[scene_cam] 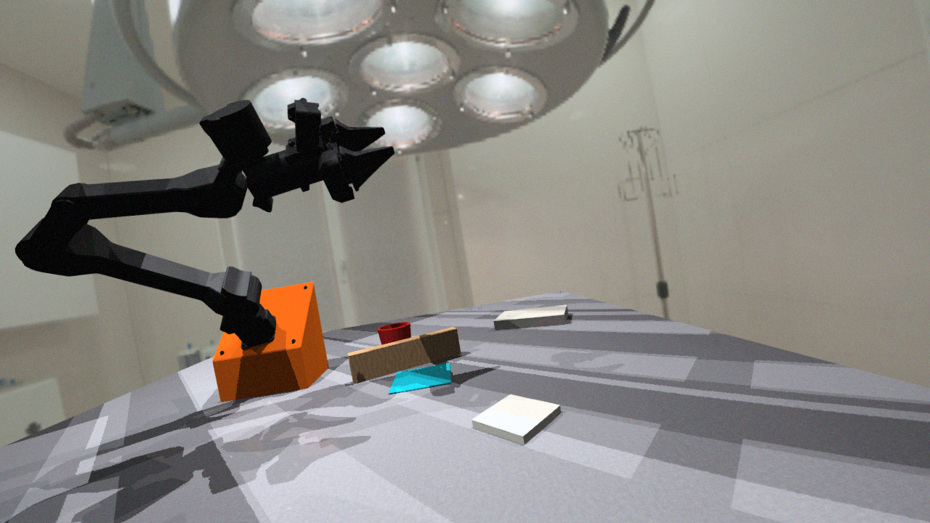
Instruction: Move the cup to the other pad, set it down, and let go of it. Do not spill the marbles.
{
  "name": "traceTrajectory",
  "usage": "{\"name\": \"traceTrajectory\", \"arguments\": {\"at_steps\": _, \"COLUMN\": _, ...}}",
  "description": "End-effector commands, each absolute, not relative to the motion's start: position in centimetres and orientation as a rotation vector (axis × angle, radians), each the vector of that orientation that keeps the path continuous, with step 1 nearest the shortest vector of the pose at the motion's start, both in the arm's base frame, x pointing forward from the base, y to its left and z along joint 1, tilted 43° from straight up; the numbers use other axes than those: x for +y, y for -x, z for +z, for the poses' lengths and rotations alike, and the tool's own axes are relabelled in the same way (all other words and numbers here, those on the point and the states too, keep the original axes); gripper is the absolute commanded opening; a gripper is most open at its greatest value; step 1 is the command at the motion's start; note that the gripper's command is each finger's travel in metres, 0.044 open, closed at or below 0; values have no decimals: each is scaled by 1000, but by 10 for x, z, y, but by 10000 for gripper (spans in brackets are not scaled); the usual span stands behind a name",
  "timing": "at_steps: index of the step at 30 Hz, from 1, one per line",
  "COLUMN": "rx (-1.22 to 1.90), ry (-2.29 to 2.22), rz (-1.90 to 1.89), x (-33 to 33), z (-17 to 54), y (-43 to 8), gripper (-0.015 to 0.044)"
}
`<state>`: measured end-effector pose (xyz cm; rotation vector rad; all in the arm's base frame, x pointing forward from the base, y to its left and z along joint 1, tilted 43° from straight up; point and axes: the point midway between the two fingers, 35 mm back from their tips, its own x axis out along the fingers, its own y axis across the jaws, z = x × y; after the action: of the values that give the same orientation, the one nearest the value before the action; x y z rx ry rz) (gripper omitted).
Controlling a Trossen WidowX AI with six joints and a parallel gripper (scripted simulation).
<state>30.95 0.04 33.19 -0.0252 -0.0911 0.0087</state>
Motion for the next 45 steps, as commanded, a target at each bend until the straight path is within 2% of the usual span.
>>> {"name": "traceTrajectory", "arguments": {"at_steps": 1, "rx": -84, "ry": 21, "rz": 9, "x": 1, "z": 330, "y": -310, "gripper": 374}}
{"name": "traceTrajectory", "arguments": {"at_steps": 4, "rx": 27, "ry": -40, "rz": 6, "x": 4, "z": 303, "y": -324, "gripper": 295}}
{"name": "traceTrajectory", "arguments": {"at_steps": 10, "rx": 468, "ry": -280, "rz": -101, "x": 20, "z": 190, "y": -349, "gripper": 148}}
{"name": "traceTrajectory", "arguments": {"at_steps": 17, "rx": 880, "ry": -523, "rz": -484, "x": 28, "z": 79, "y": -329, "gripper": 148}}
{"name": "traceTrajectory", "arguments": {"at_steps": 27, "rx": 1046, "ry": -487, "rz": -1110, "x": 24, "z": -6, "y": -268, "gripper": 148}}
{"name": "traceTrajectory", "arguments": {"at_steps": 32, "rx": 962, "ry": -356, "rz": -1375, "x": 14, "z": -22, "y": -242, "gripper": 148}}
{"name": "traceTrajectory", "arguments": {"at_steps": 45, "rx": 957, "ry": -351, "rz": -1383, "x": 12, "z": -21, "y": -243, "gripper": 148}}
